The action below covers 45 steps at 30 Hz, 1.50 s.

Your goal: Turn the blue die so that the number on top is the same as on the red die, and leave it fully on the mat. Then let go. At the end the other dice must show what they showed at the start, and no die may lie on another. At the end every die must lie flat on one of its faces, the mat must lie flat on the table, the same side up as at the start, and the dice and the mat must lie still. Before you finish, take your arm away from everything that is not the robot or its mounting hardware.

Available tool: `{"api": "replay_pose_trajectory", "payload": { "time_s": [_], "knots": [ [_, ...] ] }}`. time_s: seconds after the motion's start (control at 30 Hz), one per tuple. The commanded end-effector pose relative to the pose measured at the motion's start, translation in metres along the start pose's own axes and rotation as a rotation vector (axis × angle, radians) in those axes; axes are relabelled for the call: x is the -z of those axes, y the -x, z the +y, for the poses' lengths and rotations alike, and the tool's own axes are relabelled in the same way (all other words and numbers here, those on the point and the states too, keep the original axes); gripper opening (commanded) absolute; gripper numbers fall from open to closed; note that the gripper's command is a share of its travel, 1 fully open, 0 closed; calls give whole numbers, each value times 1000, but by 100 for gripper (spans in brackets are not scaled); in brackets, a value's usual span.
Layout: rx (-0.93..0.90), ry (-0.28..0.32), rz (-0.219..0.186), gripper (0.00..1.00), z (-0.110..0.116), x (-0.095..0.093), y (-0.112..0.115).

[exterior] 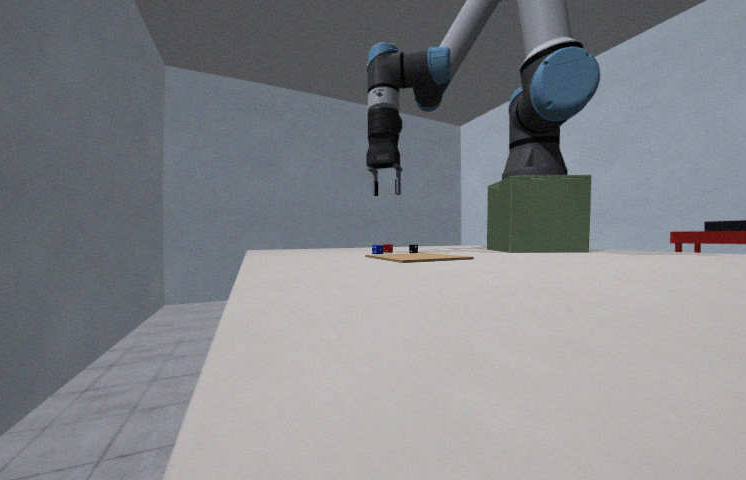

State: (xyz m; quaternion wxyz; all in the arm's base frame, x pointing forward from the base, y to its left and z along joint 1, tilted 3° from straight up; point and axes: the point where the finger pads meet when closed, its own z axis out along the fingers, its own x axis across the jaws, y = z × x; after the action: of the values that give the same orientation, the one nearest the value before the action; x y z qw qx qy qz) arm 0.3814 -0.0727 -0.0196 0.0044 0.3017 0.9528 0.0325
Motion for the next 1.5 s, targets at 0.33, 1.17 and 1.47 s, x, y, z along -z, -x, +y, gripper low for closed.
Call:
{"api": "replay_pose_trajectory", "payload": {
  "time_s": [0.33,1.17,1.47],
  "knots": [
    [-13,-5,3,100,-9,0,-4],
    [-13,-5,3,100,-9,-24,-4],
    [-13,-5,3,100,-10,-60,-4]
  ]
}}
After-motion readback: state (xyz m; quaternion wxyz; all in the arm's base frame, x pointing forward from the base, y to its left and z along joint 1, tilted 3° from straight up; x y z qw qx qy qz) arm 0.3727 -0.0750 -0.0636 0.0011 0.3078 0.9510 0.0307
